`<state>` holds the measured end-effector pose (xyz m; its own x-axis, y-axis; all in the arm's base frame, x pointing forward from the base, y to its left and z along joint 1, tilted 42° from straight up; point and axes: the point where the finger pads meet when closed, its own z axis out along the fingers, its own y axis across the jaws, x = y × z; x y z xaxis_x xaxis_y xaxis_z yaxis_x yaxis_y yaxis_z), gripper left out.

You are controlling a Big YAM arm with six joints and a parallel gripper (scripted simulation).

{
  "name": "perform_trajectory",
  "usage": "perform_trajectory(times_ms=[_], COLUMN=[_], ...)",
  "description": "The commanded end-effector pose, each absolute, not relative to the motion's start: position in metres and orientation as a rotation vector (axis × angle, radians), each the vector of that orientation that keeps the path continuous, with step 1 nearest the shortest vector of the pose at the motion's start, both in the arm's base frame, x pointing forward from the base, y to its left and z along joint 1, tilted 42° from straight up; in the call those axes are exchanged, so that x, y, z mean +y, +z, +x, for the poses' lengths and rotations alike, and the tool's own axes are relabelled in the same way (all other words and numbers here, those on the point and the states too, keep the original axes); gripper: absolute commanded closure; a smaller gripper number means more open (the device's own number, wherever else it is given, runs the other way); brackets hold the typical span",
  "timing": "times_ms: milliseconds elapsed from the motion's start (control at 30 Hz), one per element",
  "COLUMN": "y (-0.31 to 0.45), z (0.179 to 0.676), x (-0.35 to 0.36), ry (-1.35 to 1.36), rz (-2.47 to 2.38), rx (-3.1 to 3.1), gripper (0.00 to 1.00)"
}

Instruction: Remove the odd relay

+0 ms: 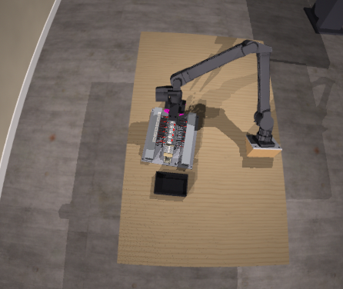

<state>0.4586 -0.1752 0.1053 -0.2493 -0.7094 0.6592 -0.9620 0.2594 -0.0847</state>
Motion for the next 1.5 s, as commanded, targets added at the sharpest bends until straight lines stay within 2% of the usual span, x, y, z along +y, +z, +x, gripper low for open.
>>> perform_trajectory(times_ms=[0, 1467], y=[0.114, 0.122], z=[0.468, 0.474], x=[-0.165, -0.166], ry=[0.687, 0.733], rz=[1.539, 1.534], rx=[-2.026, -2.056], gripper=[0.41, 0.41])
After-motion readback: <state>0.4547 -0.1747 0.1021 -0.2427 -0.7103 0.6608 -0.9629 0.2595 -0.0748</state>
